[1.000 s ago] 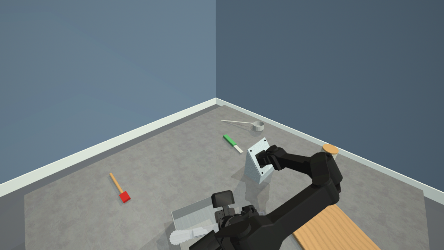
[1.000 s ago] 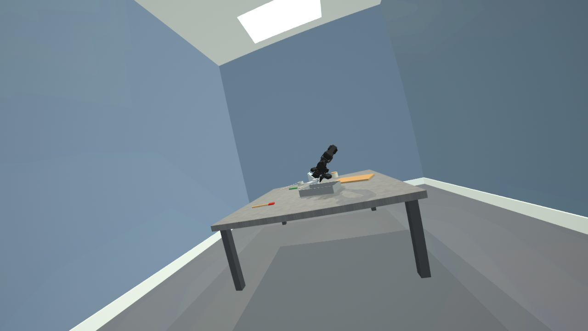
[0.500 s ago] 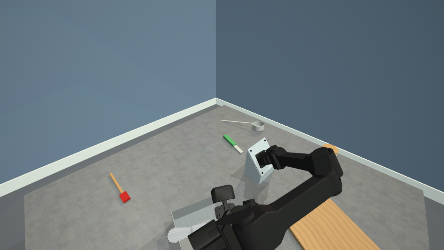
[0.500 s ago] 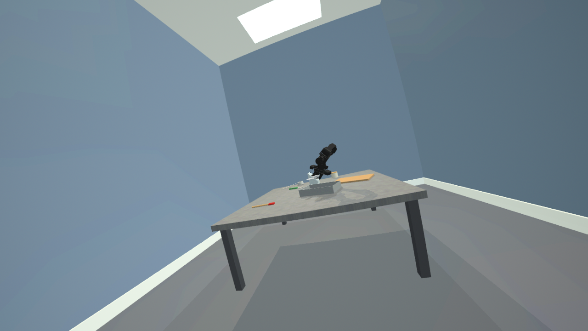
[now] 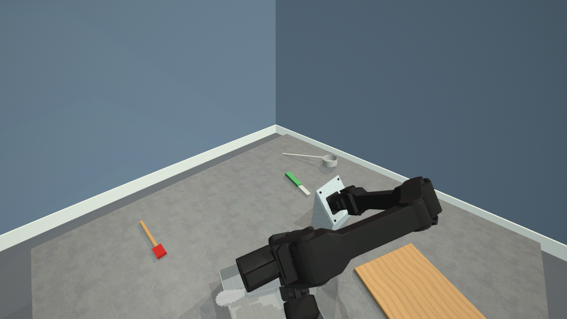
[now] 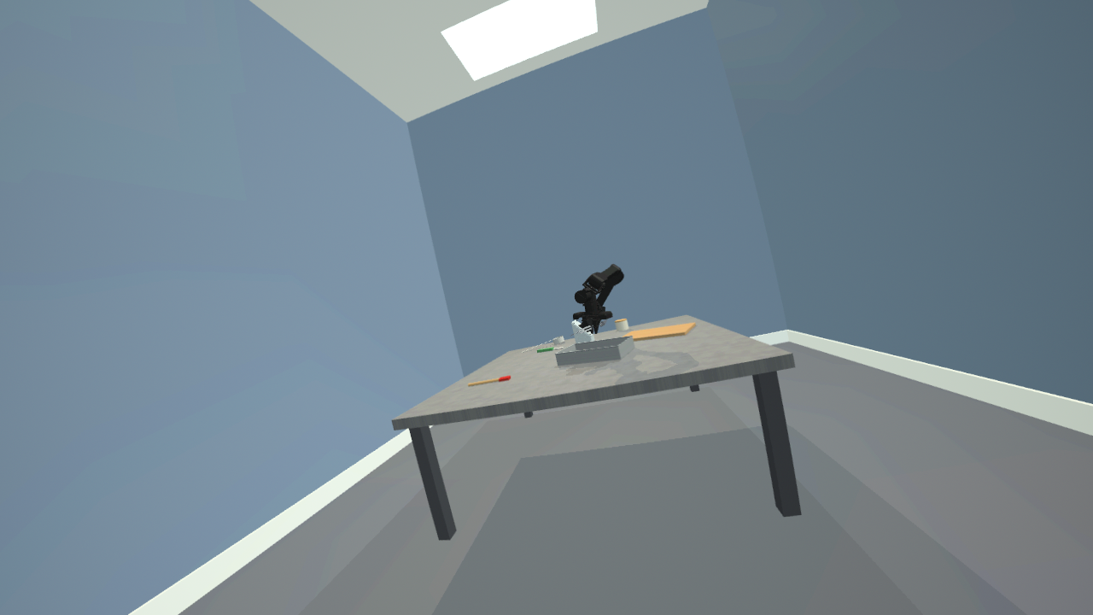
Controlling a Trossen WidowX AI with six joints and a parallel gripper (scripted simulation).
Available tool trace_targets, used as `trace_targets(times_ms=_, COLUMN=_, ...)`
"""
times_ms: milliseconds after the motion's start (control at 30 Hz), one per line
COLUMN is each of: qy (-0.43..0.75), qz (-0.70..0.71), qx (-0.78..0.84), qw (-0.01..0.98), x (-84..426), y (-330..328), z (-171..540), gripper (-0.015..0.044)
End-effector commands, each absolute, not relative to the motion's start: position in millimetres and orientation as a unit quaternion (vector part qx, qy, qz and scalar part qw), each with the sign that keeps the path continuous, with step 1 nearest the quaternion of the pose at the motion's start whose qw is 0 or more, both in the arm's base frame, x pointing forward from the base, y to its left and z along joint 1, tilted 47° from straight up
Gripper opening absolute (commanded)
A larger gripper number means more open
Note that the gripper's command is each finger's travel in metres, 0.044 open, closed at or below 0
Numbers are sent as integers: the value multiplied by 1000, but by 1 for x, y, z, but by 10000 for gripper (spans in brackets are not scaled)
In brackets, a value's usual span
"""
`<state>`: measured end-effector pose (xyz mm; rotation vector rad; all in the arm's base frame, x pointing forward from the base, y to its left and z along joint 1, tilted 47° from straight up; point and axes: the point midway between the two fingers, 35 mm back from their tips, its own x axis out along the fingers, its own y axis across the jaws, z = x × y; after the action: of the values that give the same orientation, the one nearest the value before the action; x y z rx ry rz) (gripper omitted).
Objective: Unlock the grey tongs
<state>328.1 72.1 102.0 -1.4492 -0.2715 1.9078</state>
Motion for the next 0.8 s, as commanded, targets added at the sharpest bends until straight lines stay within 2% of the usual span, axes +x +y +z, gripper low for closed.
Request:
trace_targets(times_ms=0, qy=-132, qz=721, qx=-558, qw=390, x=325, y=71, z=102, gripper=-150)
trace_targets(times_ms=433, qy=-133, qz=714, qx=-556, qw=405, x=325, y=72, z=107, gripper=-150)
trace_targets(times_ms=767, qy=-57, qz=724, qx=-511, qw=460, x=309, y=95, z=159, gripper=-150)
